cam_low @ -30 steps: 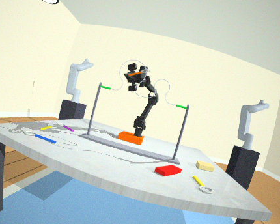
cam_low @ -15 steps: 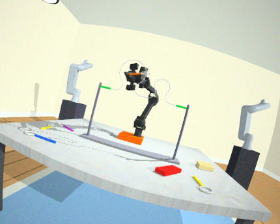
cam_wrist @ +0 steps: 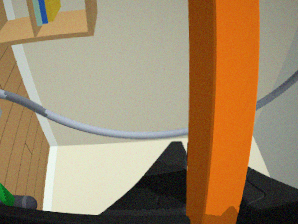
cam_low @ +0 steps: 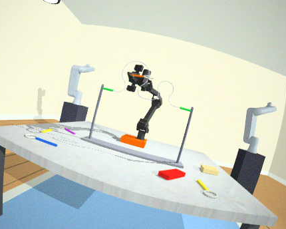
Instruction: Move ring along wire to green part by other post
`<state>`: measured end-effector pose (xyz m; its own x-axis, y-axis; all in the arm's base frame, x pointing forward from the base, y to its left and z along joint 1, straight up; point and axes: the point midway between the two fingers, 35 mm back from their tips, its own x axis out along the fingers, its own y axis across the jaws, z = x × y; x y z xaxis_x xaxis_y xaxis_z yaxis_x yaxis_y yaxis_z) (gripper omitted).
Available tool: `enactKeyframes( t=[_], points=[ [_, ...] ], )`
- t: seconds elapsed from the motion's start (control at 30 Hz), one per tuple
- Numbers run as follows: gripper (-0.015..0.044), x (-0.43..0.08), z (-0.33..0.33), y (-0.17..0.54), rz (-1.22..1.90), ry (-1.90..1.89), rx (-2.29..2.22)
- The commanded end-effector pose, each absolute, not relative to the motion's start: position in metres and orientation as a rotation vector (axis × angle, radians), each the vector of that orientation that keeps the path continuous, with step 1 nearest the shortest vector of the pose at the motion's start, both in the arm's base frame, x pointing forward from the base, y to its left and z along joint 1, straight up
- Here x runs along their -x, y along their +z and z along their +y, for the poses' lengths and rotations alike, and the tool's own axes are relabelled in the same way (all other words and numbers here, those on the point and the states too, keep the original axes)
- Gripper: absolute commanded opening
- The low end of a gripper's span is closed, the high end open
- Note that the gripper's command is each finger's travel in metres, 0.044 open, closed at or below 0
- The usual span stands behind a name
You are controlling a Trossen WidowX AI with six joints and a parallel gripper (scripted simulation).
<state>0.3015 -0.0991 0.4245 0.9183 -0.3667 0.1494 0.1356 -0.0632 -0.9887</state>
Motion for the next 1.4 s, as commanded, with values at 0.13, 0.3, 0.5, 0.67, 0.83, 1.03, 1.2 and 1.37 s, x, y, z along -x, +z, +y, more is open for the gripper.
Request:
enactKeyframes(
  t=[0.13, 0.3, 0.5, 0.67, 0.83, 1.03, 1.2, 1.37],
  points=[
    [-0.015, -0.3, -0.098, 0.429, 0.152, -0.441, 1.676],
    [-0.015, -0.3, -0.098, 0.431, 0.134, -0.458, 1.735],
    [-0.015, -0.3, -0.097, 0.434, 0.113, -0.478, 1.805],
    [-0.015, -0.3, -0.096, 0.436, 0.094, -0.495, 1.863],
    [-0.015, -0.3, -0.095, 0.438, 0.076, -0.512, 1.921],
    [-0.015, -0.3, -0.094, 0.441, 0.053, -0.533, 1.99],
    [-0.015, -0.3, -0.093, 0.443, 0.034, -0.55, 2.047],
    [-0.015, -0.299, -0.093, 0.444, 0.015, -0.566, 2.1]
  ],
)
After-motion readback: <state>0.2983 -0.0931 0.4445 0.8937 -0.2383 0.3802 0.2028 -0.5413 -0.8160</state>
